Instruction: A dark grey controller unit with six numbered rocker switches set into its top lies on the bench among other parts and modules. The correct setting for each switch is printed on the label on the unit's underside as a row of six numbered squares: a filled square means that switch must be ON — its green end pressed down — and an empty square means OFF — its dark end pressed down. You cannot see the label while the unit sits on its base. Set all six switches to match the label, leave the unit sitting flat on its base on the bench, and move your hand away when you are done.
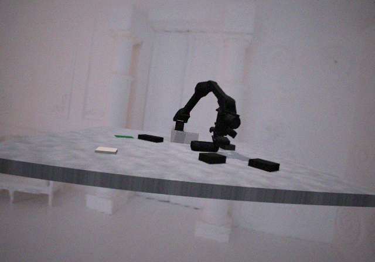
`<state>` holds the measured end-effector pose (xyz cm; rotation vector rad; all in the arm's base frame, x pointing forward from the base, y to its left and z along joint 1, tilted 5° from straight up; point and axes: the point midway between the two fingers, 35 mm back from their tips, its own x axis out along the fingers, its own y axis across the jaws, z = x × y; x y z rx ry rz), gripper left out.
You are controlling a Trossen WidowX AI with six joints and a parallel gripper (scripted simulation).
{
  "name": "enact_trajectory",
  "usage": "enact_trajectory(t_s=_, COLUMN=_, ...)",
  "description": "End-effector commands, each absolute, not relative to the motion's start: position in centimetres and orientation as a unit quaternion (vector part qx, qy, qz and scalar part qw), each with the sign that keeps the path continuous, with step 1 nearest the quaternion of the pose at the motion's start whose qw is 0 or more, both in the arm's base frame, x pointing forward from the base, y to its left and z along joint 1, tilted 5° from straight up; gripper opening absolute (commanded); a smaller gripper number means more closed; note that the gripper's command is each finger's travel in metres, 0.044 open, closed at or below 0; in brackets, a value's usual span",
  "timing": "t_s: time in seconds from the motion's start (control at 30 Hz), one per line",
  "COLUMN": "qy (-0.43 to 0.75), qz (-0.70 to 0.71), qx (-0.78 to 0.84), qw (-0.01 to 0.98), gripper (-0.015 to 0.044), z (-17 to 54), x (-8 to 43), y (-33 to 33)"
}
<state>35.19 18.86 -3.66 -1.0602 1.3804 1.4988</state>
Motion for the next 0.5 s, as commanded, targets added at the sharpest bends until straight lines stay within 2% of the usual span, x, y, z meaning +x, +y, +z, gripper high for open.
enact_trajectory(t_s=0.0, qy=0.557, qz=0.598, qx=-0.415, qw=0.4, gripper=0.0, z=-4.2, x=34.0, y=18.7)
enact_trajectory(t_s=0.47, qy=0.557, qz=0.599, qx=-0.414, qw=0.399, gripper=0.0, z=-4.2, x=32.2, y=18.6)
